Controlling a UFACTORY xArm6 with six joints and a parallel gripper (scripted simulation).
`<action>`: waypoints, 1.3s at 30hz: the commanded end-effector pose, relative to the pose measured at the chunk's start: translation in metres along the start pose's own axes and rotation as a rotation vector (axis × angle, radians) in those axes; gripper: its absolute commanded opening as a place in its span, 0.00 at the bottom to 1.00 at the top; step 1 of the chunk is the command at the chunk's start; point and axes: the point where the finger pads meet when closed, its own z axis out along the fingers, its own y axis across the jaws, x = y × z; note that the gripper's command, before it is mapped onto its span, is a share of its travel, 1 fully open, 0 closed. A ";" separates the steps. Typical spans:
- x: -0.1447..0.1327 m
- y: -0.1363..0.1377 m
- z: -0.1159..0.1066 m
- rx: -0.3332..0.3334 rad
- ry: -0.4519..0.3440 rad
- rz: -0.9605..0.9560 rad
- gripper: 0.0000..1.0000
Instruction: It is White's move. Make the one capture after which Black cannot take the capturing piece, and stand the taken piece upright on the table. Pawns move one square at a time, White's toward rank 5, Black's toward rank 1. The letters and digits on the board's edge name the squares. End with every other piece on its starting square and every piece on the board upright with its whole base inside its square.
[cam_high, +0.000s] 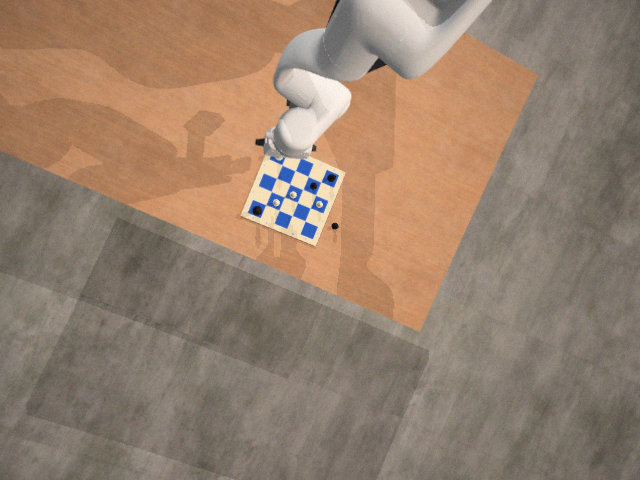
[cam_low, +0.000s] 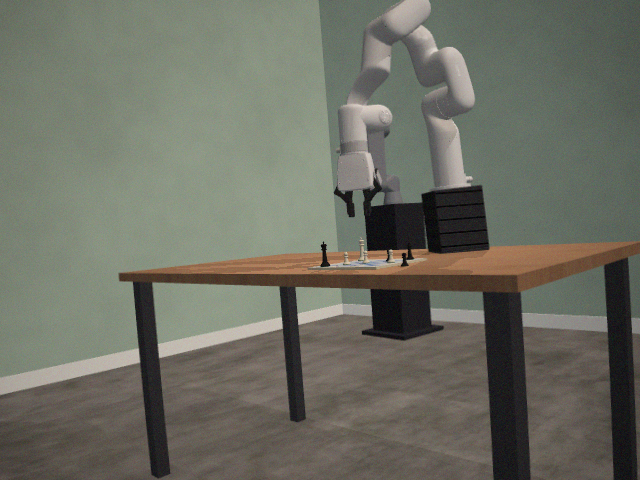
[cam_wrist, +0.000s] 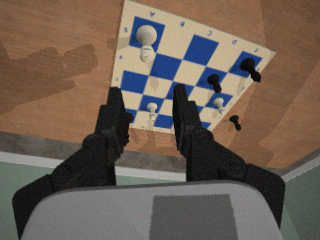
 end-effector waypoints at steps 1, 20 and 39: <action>-0.001 -0.001 -0.001 0.002 -0.003 0.000 0.42; -0.001 -0.001 0.011 0.003 -0.002 0.000 0.42; -0.001 0.000 0.040 0.003 -0.002 0.000 0.42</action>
